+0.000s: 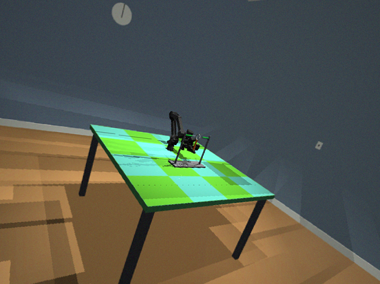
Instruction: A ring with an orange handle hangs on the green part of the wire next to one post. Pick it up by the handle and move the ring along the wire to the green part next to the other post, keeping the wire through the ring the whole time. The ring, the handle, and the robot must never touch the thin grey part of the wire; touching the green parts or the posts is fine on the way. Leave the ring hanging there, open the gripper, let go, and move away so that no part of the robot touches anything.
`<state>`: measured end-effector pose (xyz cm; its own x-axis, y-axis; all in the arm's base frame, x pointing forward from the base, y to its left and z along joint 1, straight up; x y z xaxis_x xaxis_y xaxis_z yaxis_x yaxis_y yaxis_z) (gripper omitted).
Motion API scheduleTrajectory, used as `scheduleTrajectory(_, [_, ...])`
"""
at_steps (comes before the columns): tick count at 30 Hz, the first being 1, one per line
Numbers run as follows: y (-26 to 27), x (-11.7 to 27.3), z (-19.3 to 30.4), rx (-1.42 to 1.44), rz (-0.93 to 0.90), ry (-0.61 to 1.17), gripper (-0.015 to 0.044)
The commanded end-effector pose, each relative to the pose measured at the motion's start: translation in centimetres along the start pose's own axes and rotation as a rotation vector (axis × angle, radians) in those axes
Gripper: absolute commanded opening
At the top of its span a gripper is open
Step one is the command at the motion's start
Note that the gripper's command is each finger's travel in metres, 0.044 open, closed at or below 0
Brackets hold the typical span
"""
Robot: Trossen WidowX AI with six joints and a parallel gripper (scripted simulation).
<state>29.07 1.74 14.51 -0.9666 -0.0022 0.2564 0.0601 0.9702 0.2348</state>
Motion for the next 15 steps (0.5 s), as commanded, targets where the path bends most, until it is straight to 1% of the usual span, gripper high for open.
scheduleTrajectory(1, [0.6, 0.0, 0.0, -0.029, 0.017, -0.009, -0.0150])
scheduleTrajectory(15, [2.3, -0.1, 0.1, -0.034, 0.022, -0.011, -0.0150])
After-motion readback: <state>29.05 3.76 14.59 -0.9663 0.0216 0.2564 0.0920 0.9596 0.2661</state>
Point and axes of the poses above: the point midway between the two fingers, 35 mm back from their tips, its own x axis back along the fingers, its own y axis across the jaws, z = x × y, the point moved 2 cm from there along x, back along the fingers, and after that the axes turned 10 degrees about -x, right-handed, at the moved point
